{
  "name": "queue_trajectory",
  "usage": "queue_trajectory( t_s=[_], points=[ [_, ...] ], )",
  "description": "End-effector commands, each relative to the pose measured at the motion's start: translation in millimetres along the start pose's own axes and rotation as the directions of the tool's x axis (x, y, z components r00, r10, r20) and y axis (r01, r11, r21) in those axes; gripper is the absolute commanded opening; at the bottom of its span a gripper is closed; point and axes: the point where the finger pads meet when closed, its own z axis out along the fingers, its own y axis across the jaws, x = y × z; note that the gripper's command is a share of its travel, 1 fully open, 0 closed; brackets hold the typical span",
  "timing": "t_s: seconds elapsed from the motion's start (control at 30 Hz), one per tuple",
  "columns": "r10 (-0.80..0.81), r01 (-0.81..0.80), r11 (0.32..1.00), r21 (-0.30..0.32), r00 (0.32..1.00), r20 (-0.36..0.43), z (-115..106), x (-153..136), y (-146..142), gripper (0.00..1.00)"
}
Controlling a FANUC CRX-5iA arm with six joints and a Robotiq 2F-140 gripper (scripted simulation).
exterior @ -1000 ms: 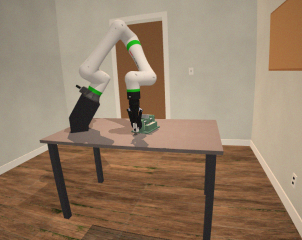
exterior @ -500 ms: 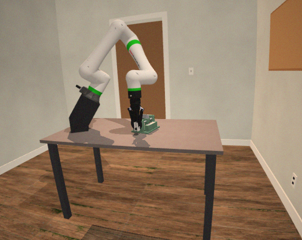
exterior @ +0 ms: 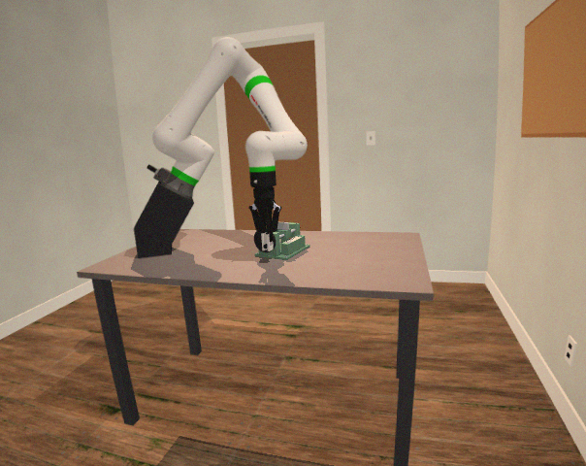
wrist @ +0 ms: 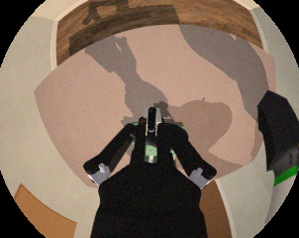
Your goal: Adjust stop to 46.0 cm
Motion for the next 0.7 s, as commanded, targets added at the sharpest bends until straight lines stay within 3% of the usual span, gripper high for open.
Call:
queue_trajectory(
  t_s=[0.0,0.67],
  points=[
    [0.0,0.0,1.0,0.0,1.0,0.0,-3.5,0.1,-0.7,0.04],
    [0.0,0.0,1.0,0.0,1.0,0.0,-26.7,0.1,4.2,0.04]
  ],
)
